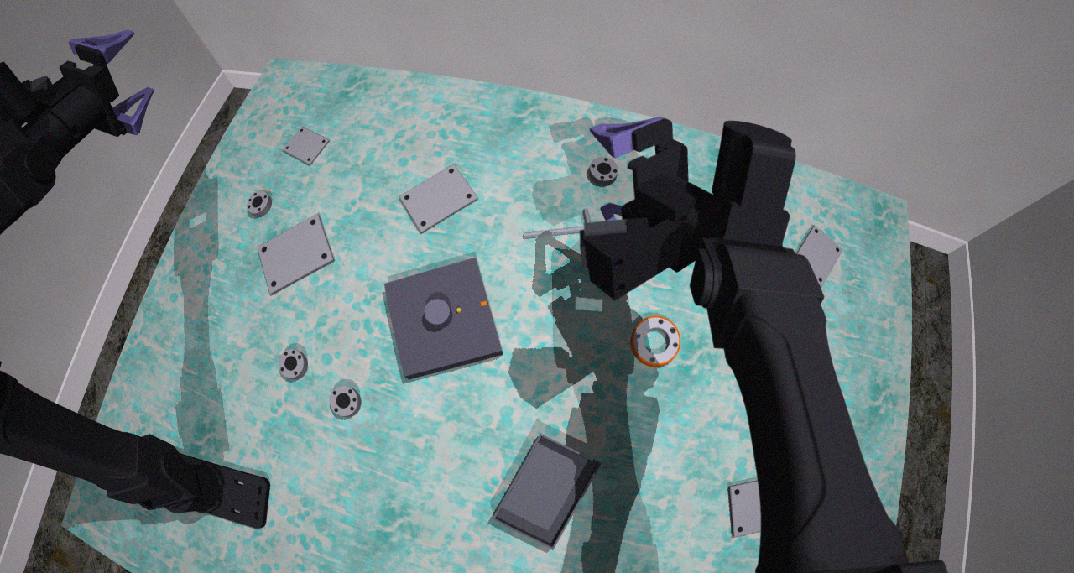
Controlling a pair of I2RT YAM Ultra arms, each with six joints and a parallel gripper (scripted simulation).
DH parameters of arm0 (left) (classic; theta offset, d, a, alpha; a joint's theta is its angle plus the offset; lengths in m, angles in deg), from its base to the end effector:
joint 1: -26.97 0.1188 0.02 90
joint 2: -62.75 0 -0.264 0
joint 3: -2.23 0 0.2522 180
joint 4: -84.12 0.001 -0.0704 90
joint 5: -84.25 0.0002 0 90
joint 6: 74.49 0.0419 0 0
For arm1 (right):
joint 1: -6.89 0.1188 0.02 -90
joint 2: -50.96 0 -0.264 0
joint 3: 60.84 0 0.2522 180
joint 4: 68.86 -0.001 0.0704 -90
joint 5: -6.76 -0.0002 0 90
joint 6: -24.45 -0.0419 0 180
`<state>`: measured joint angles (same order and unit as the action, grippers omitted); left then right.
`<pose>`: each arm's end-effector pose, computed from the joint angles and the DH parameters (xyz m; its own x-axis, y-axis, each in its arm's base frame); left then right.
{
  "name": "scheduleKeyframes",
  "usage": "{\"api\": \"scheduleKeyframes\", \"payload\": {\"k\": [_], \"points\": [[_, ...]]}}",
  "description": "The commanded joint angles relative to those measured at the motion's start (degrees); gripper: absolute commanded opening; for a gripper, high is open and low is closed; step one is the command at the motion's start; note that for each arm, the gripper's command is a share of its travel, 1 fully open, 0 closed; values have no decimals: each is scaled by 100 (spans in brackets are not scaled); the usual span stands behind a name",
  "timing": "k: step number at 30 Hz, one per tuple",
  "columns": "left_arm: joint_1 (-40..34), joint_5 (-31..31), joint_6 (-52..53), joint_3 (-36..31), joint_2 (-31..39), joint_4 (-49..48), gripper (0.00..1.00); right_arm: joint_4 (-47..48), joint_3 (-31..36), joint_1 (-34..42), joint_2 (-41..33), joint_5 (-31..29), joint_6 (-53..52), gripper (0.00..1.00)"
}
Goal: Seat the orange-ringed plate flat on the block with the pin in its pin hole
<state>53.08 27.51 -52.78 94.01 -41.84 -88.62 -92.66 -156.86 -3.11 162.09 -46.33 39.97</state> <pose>0.3970 0.1701 0.2820 -0.2018 -0.9641 -0.1726 -0.2513 0.2213 -0.9423 0.4372 -0.0505 0.2339 0.4752 -0.8661 -0.1552 -0.5100 -0.1273 -0.8507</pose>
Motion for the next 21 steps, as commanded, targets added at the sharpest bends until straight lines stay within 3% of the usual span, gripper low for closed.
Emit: {"api": "scheduleKeyframes", "payload": {"k": [1,18,19,21], "points": [[-1,9,33,86,105,-31,100,-10,-85,-1,-119,60,-40,100],[-1,8,32,83,107,-33,100,-8,-82,-1,-119,60,-40,100],[-1,8,32,83,107,-33,100,-8,-82,-1,-119,60,-40,80],[-1,8,32,83,107,-33,100,-8,-82,-1,-119,60,-40,80]]}}
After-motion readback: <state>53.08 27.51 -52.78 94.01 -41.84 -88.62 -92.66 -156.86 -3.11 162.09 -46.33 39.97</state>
